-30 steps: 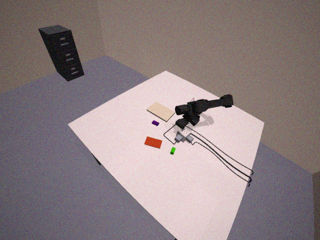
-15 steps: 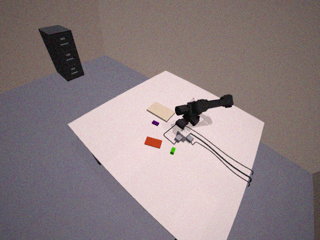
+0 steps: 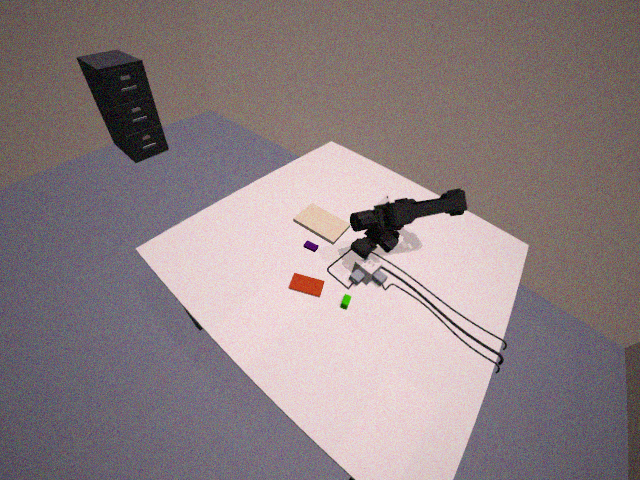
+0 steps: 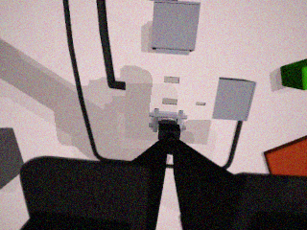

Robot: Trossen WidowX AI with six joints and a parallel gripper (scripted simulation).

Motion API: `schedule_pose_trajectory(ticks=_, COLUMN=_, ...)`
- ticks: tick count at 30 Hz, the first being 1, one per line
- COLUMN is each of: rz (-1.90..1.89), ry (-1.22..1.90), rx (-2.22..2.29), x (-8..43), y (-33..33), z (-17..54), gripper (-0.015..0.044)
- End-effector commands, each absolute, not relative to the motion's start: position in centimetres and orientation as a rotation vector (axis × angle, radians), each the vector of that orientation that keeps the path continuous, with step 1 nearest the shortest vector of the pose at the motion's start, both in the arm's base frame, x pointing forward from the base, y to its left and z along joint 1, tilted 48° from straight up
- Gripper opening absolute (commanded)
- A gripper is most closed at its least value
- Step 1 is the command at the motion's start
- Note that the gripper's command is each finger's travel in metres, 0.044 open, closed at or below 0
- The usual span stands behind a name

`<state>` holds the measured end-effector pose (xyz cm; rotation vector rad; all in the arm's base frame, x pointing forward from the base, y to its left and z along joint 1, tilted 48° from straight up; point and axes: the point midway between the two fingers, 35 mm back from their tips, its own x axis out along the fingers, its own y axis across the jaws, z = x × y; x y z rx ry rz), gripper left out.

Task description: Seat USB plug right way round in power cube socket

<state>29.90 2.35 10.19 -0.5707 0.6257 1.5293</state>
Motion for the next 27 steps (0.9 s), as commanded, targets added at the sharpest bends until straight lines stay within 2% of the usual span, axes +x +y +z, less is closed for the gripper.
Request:
schedule_pose_trajectory(ticks=1, rz=1.529, ry=0.629, rx=-0.568, x=29.85, y=2.41, z=10.12, gripper=0.0000)
schedule_pose_trajectory(ticks=27, rz=1.529, ry=0.629, rx=-0.568, x=29.84, y=2.64, z=9.91, gripper=0.0000)
